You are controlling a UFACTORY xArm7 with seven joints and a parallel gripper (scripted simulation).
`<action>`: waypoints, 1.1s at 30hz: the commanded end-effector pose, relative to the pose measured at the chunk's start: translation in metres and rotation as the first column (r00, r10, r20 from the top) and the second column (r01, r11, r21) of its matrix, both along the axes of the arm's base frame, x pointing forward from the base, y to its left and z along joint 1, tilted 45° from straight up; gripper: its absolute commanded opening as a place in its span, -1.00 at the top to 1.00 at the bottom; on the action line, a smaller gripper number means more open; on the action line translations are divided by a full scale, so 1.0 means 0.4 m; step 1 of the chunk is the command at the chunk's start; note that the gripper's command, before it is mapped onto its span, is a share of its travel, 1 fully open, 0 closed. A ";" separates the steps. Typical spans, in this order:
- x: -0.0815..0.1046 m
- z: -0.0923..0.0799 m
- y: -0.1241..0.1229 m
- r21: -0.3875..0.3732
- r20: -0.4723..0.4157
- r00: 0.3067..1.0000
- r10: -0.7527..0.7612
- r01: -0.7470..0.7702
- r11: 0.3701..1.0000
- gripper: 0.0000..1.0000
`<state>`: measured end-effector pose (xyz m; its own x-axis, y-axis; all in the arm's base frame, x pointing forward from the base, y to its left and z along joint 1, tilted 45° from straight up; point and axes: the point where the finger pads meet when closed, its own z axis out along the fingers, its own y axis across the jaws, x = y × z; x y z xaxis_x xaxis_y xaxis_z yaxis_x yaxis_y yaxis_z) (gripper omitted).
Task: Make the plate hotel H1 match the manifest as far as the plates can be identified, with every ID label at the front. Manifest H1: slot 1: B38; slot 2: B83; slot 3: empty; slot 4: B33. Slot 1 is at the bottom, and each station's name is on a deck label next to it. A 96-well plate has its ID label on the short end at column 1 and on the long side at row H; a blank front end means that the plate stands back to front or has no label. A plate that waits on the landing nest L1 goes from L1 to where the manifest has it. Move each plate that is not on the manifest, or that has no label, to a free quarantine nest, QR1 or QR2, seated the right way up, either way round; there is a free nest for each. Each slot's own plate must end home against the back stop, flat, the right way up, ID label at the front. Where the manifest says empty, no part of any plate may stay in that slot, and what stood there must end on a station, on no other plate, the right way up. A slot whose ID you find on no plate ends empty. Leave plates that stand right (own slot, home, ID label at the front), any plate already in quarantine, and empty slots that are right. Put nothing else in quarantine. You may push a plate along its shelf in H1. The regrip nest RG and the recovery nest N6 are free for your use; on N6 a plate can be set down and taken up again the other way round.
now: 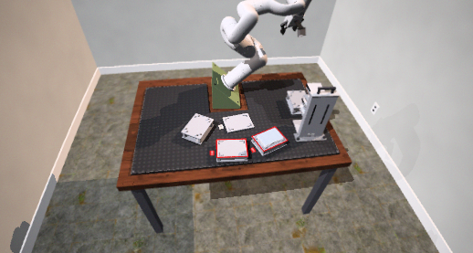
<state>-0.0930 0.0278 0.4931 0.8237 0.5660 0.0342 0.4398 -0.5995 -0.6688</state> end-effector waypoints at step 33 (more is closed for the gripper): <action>0.010 -0.096 0.251 -0.068 0.040 0.963 -0.265 0.267 0.961 -1.00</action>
